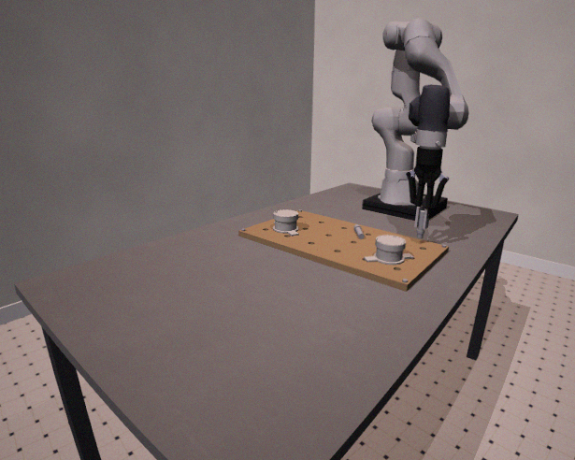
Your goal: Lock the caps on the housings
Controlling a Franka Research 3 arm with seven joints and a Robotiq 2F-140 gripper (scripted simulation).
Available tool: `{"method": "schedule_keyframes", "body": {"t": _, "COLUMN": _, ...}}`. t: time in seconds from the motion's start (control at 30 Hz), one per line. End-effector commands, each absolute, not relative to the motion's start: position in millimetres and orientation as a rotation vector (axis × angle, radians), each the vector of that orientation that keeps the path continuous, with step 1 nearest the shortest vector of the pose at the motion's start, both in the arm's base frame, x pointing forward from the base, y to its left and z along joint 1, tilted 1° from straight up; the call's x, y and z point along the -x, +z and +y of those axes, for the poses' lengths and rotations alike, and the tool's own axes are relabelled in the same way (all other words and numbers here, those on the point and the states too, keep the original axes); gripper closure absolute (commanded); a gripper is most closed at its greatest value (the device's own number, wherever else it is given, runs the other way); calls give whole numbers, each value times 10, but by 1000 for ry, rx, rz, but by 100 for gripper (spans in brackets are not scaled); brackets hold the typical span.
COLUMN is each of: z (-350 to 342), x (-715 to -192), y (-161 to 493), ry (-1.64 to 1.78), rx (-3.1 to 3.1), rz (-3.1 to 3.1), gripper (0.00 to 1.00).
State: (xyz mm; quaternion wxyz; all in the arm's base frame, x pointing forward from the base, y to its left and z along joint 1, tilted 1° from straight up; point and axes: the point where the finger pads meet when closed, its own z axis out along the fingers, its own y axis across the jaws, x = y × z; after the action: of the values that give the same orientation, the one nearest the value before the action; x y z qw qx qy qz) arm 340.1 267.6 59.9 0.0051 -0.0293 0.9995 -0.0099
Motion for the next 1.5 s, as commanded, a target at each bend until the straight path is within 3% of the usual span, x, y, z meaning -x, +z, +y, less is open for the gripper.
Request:
{"method": "schedule_keyframes", "body": {"t": 0.0, "z": 2687, "x": -3384, "y": 669, "ry": -32, "rx": 118, "rz": 3134, "gripper": 90}}
{"method": "schedule_keyframes", "body": {"t": 1.47, "z": 2701, "x": -3379, "y": 1397, "ry": -32, "rx": 118, "rz": 3134, "gripper": 90}}
